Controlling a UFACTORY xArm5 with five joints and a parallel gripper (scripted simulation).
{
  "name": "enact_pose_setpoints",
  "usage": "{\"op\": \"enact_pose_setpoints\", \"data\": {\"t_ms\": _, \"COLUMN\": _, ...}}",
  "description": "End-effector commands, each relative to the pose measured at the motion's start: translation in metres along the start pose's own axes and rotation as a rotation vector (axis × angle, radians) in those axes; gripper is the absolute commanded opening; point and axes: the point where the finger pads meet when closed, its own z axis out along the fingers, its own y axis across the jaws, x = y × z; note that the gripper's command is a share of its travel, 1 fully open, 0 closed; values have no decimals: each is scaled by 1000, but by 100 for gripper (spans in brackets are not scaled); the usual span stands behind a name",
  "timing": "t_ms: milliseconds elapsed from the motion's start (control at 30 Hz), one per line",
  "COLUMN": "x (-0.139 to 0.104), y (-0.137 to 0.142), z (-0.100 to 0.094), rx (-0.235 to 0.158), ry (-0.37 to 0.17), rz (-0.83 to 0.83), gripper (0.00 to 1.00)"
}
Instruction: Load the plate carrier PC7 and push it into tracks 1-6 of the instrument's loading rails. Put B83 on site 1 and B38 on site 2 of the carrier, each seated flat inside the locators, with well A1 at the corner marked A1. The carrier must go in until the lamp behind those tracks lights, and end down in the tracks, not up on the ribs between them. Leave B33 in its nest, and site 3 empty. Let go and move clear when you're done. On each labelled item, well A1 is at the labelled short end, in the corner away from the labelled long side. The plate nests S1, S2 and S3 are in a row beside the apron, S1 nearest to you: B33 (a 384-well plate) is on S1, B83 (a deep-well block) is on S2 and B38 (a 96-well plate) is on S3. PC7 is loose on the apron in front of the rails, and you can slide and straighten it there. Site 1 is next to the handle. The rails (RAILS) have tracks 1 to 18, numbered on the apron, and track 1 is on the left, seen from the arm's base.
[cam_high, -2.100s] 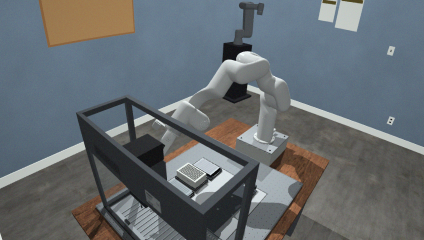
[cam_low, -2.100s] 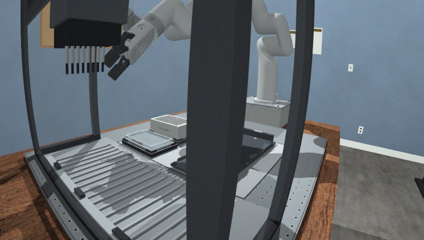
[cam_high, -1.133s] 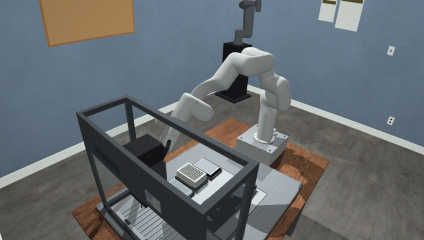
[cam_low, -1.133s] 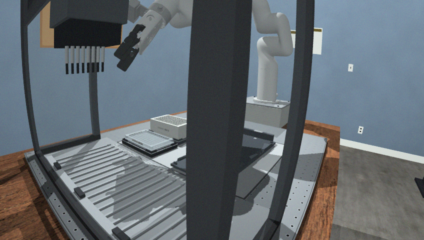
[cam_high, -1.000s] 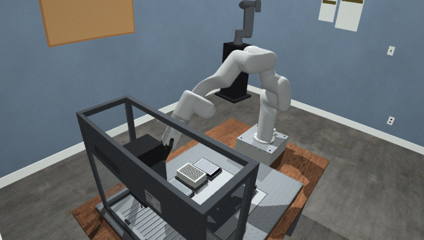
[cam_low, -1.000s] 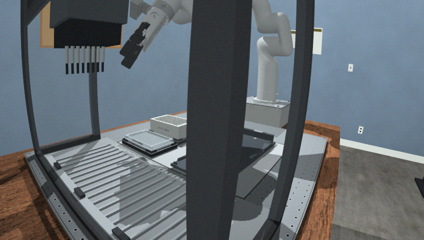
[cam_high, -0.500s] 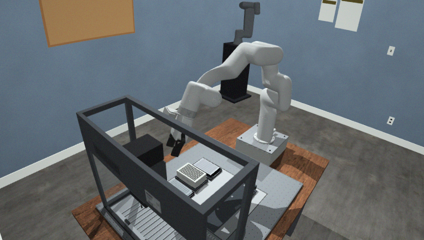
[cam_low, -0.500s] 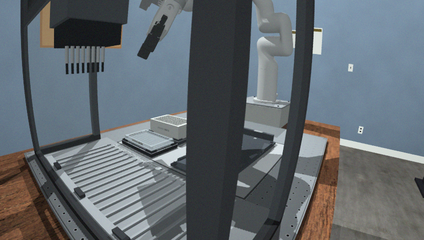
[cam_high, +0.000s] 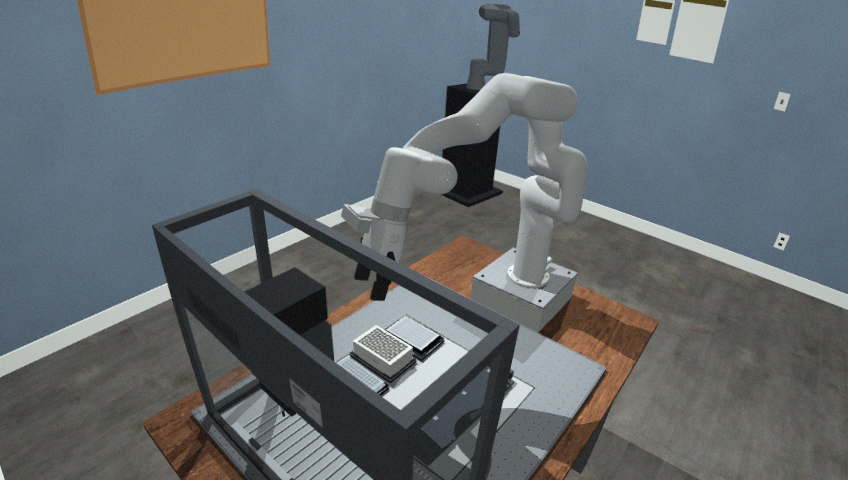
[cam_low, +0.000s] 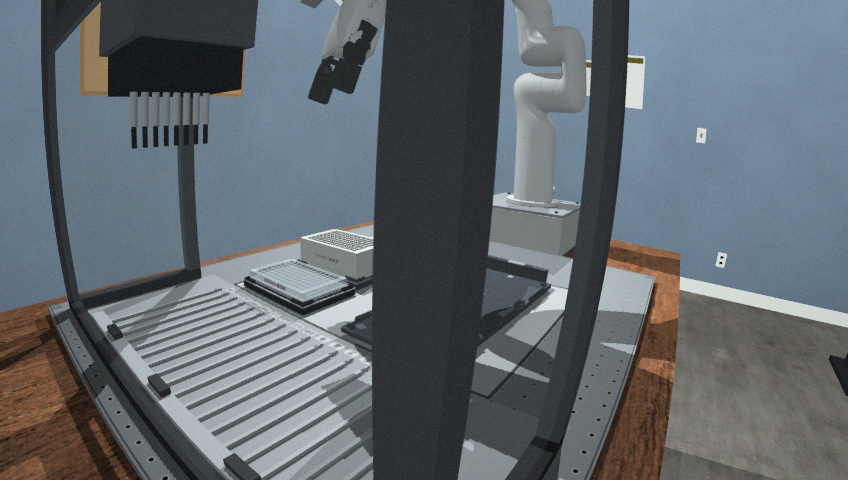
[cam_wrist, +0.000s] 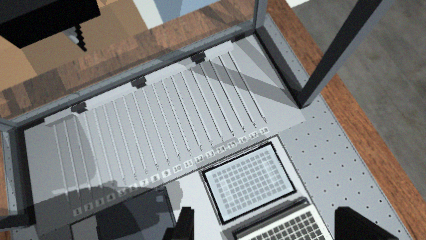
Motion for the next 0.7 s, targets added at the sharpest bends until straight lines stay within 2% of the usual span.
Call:
{"op": "enact_pose_setpoints", "data": {"t_ms": 0, "x": -12, "y": -1, "z": -12, "rx": -2, "ry": -17, "rz": -19, "gripper": 100}}
{"op": "enact_pose_setpoints", "data": {"t_ms": 67, "x": -20, "y": 0, "z": -17, "rx": -10, "ry": -66, "rz": -63, "gripper": 100}}
{"op": "enact_pose_setpoints", "data": {"t_ms": 233, "x": -32, "y": 0, "z": -25, "rx": -11, "ry": -68, "rz": -65, "gripper": 100}}
{"op": "enact_pose_setpoints", "data": {"t_ms": 300, "x": -41, "y": 0, "z": -31, "rx": -17, "ry": -118, "rz": -110, "gripper": 100}}
{"op": "enact_pose_setpoints", "data": {"t_ms": 433, "x": -53, "y": 1, "z": -39, "rx": -18, "ry": -120, "rz": -112, "gripper": 100}}
{"op": "enact_pose_setpoints", "data": {"t_ms": 500, "x": -62, "y": 2, "z": -45, "rx": -23, "ry": -170, "rz": -157, "gripper": 100}}
{"op": "enact_pose_setpoints", "data": {"t_ms": 667, "x": -75, "y": 3, "z": -53, "rx": -23, "ry": -172, "rz": -159, "gripper": 100}}
